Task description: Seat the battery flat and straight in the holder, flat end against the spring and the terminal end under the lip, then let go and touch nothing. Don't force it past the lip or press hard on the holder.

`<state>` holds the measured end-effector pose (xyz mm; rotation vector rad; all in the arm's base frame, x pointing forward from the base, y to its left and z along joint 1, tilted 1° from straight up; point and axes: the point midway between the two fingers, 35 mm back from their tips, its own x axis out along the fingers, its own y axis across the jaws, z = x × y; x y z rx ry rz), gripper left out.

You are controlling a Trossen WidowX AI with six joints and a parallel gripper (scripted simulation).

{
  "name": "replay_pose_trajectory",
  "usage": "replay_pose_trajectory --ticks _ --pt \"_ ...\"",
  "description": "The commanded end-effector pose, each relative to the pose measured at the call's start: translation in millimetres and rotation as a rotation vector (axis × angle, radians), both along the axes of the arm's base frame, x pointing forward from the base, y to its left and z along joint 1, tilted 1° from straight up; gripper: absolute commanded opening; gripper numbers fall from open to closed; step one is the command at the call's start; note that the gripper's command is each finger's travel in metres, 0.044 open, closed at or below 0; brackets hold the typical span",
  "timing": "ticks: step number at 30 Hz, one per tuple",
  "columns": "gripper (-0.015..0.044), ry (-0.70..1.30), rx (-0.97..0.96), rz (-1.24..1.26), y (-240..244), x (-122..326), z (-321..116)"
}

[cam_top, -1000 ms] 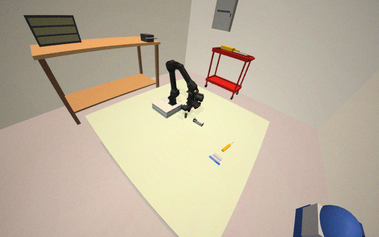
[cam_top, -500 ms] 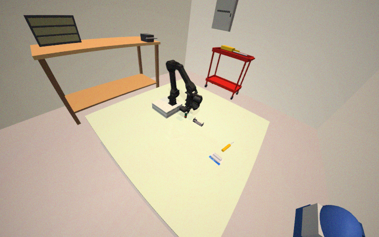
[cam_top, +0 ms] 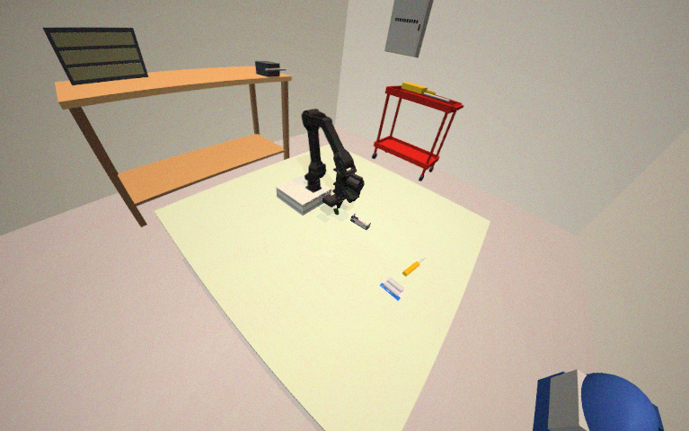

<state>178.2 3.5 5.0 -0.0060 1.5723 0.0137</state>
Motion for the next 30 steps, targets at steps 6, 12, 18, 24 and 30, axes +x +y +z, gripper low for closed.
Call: replay_pose_trajectory --ticks 6,12,18,24,30 --pt "0.0 0.0 -0.005 0.003 -15.0 -1.6 -0.3" --pt "0.0 0.001 -0.006 0.003 -22.2 -2.7 -0.3" --pt "0.0 -0.001 -0.004 0.0 -21.1 1.9 26.8" --pt "0.0 0.0 -0.006 0.003 -22.1 -1.2 74.6" --pt "0.0 0.0 -0.006 0.003 -22.1 -2.3 80.1"
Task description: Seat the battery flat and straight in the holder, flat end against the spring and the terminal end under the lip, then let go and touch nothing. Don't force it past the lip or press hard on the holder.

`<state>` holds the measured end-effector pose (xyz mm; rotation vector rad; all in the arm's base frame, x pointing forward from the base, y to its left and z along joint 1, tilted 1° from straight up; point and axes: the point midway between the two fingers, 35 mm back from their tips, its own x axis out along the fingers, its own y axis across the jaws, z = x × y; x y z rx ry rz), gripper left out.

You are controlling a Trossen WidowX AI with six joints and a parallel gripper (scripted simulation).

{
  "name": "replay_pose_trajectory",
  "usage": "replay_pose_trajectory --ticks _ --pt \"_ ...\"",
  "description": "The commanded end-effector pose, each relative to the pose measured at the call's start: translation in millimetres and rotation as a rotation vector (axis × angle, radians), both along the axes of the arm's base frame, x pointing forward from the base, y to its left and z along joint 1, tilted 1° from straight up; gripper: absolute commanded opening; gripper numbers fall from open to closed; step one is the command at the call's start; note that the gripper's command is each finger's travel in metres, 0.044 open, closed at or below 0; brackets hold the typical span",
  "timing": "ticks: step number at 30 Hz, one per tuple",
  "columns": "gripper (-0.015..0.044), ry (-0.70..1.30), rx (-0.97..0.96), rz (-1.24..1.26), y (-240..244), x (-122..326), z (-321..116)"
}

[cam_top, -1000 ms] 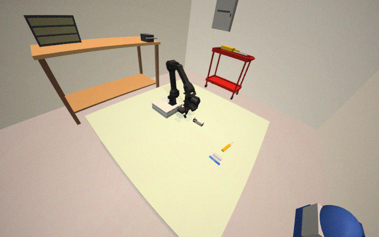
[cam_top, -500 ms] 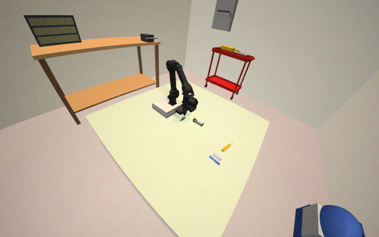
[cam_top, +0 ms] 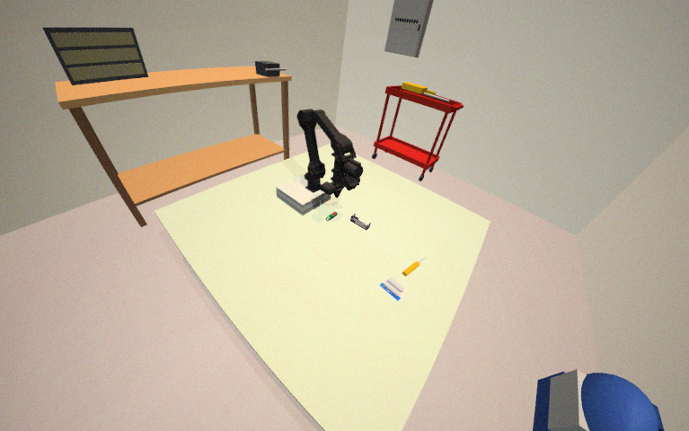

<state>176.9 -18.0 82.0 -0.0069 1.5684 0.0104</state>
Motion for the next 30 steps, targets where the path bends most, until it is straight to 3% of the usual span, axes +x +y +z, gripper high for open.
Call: replay_pose_trajectory --ticks 1,7,10,16,26,30 --pt "0.0 0.004 -0.003 0.004 -0.6 -1.0 3.1" --pt "0.0 0.006 0.001 0.0 0.1 -1.1 0.5" --pt "0.0079 0.006 0.0 0.128 -1.7 -0.1 -4.7" --pt "0.023 0.004 -0.001 0.663 -9.2 2.4 -27.5" --pt "0.023 0.004 -0.004 1.537 -20.7 0.2 -63.6" --pt "0.023 0.004 -0.004 1.594 -21.4 -0.2 -65.9"
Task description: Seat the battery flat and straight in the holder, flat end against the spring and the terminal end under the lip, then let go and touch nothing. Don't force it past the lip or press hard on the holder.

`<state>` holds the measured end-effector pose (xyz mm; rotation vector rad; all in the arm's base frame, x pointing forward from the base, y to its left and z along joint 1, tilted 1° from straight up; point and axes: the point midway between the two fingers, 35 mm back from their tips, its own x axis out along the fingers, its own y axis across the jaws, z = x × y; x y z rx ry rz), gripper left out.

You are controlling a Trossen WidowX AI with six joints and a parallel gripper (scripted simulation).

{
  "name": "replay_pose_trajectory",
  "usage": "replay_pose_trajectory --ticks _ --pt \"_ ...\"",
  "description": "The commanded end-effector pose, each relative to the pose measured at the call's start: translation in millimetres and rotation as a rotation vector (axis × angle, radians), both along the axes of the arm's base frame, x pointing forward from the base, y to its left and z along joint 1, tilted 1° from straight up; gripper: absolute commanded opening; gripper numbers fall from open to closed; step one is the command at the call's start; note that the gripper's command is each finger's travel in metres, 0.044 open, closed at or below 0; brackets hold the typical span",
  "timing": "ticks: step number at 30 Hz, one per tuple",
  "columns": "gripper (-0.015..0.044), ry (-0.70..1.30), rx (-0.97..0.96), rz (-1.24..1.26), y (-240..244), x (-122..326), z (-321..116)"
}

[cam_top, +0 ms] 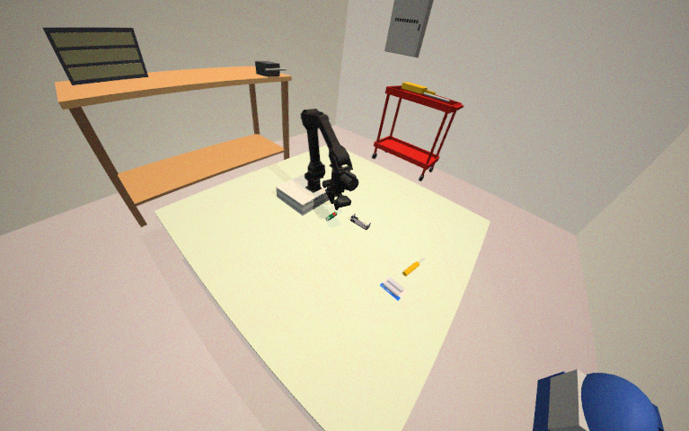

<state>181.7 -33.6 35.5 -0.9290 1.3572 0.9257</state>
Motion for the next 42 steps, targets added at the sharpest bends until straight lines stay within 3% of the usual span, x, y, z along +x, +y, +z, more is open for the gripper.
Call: replay_pose_trajectory --ticks 1,42 --pt "0.023 0.009 -0.005 0.409 -5.8 -5.0 -19.4" --pt "0.023 0.009 -0.005 0.409 -6.0 -5.1 -67.7"
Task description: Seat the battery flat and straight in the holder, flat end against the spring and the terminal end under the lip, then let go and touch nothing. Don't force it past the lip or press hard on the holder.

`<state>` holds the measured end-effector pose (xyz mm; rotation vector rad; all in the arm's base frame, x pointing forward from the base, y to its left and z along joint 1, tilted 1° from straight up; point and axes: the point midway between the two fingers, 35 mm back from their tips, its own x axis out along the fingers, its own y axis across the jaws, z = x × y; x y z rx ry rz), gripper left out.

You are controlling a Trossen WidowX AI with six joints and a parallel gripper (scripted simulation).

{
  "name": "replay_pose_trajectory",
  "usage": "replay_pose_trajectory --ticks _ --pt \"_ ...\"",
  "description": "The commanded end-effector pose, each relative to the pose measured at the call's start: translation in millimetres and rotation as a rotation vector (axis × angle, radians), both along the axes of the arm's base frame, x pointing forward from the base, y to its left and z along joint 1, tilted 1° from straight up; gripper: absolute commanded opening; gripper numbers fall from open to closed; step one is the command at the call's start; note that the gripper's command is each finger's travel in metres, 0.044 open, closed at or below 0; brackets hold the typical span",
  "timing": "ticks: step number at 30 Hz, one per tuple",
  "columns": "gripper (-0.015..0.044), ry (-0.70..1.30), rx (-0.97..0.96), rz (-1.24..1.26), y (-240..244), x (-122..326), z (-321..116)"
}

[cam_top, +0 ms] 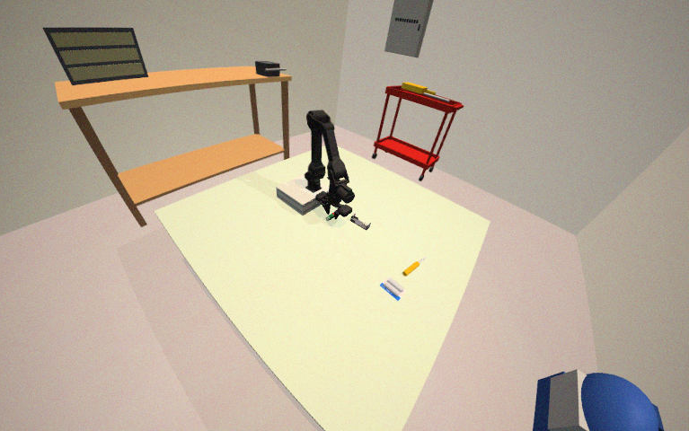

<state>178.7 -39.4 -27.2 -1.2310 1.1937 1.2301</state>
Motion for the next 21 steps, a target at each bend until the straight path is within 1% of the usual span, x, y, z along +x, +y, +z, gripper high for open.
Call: replay_pose_trajectory --ticks 1,3,8,13,18,21 --pt "0.023 0.004 -0.003 0.004 -0.1 -2.3 -6.2" --pt "0.023 0.004 -0.003 0.004 -0.1 -2.4 -7.1" --pt "0.0099 0.004 -0.003 0.004 -0.1 -2.4 -7.1" --pt "0.0068 0.004 -0.003 0.004 -0.1 -2.4 -7.1" --pt "0.0068 0.004 -0.003 0.004 -0.2 -2.3 -6.0" --pt "0.0068 0.004 -0.003 0.004 -0.5 -0.6 10.2"
